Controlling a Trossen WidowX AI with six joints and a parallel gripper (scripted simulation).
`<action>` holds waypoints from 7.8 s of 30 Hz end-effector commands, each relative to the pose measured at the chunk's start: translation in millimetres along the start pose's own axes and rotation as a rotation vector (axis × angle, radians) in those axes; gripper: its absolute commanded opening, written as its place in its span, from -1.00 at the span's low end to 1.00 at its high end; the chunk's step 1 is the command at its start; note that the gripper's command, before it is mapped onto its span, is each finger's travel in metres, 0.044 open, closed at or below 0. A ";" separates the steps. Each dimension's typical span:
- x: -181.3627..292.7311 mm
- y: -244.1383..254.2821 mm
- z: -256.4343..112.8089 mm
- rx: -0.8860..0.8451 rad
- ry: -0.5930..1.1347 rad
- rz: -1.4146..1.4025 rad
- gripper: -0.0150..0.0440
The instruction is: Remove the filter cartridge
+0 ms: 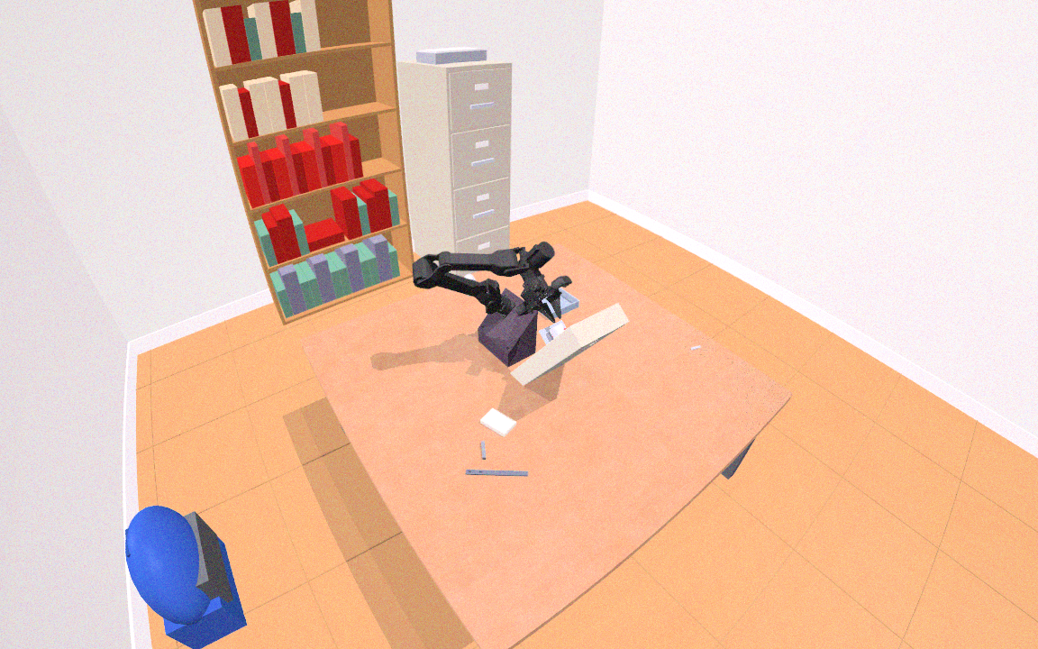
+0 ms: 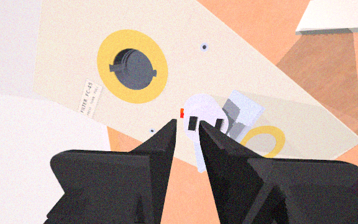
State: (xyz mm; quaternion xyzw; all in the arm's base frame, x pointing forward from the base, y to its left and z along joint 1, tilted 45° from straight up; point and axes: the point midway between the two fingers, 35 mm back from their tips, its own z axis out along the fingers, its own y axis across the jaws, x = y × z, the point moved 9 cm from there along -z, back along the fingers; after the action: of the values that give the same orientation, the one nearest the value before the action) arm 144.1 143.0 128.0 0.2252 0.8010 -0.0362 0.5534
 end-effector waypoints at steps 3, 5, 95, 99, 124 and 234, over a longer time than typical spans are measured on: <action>-5.6 9.9 -1.3 0.000 -0.005 0.003 -0.15; -16.3 30.0 -4.0 0.000 -0.005 0.003 -0.15; -17.9 40.4 37.2 0.234 0.388 -1.048 -0.49; -22.2 47.9 37.1 0.235 0.387 -1.050 -0.49; -26.1 95.9 -41.1 0.233 0.392 -1.050 -0.49; 309.8 -120.4 -85.8 -1.054 1.059 -2.214 0.22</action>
State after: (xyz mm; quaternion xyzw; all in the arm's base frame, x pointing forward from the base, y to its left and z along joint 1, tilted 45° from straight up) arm -67.2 160.1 -141.7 -0.7913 0.5956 -0.0617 -0.1235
